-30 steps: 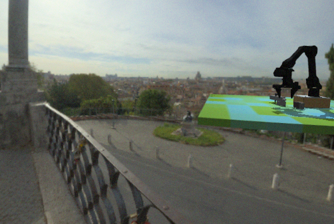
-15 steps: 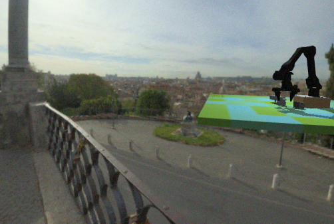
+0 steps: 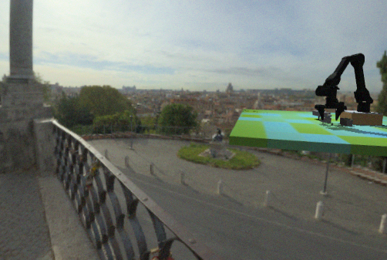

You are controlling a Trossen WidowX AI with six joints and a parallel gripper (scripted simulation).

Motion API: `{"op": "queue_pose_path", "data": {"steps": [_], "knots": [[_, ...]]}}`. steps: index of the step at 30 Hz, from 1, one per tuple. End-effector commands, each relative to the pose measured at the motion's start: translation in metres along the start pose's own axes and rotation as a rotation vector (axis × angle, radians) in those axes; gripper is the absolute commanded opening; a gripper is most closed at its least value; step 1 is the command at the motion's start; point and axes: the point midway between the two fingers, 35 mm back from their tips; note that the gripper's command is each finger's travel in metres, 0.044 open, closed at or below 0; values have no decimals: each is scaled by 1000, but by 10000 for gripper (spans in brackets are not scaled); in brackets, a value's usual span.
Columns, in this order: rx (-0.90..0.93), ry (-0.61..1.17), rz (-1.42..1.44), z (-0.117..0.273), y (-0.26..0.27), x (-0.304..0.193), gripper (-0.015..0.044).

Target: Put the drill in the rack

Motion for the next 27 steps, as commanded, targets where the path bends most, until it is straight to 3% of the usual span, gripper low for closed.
{"op": "queue_pose_path", "data": {"steps": [1,16,27], "knots": [[9,5,3,-4,2,-2,440],[1,0,0,0,0,0,46],[4,2,1,-1,1,1,0]]}}
Point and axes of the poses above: the point midway between the two fingers, 35 mm back from their tips, its own z axis back along the fingers, its own y axis across the jaws, x = y × z, and after that the axes turned 12 degrees about -z, right-handed
